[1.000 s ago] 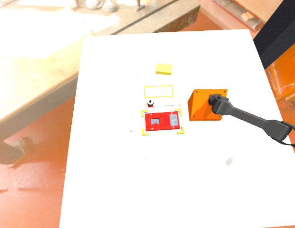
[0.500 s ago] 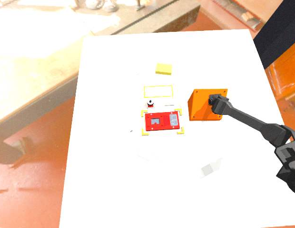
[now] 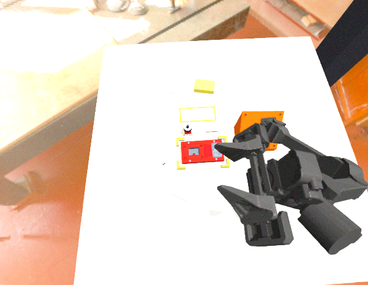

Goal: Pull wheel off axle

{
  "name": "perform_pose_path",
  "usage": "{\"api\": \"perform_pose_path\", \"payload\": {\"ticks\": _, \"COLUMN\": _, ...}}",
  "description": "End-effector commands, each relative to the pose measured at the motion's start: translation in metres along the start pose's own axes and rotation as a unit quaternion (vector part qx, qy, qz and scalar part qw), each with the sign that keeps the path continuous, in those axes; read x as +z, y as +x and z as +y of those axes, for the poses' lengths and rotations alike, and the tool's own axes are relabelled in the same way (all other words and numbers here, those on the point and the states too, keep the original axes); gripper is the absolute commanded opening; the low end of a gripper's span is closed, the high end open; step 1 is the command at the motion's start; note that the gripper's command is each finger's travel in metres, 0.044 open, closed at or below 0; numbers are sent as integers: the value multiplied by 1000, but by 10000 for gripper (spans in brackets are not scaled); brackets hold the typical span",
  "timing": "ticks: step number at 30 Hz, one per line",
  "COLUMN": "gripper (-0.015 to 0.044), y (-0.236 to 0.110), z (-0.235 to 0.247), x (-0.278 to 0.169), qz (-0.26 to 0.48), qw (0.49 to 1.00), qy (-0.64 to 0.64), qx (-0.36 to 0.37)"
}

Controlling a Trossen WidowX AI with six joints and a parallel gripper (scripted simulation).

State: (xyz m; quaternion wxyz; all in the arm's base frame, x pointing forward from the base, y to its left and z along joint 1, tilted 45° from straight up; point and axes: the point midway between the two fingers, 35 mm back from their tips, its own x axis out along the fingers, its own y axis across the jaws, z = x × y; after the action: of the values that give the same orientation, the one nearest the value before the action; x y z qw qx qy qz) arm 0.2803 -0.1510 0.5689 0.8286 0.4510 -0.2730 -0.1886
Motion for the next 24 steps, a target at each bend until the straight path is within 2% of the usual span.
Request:
{"api": "perform_pose_path", "payload": {"ticks": 1, "gripper": 300, "y": 22, "z": -40, "x": -36, "qz": 55, "qw": 997, "qy": -20, "qx": -51}}
{"api": "perform_pose_path", "payload": {"ticks": 11, "gripper": 300, "y": 55, "z": -152, "x": -140, "qz": 238, "qw": 952, "qy": -34, "qx": -189}}
{"api": "perform_pose_path", "payload": {"ticks": 18, "gripper": 300, "y": 42, "z": -230, "x": -206, "qz": 361, "qw": 891, "qy": -51, "qx": -269}}
{"api": "perform_pose_path", "payload": {"ticks": 24, "gripper": 300, "y": 19, "z": -291, "x": -247, "qz": 433, "qw": 828, "qy": -19, "qx": -356}}
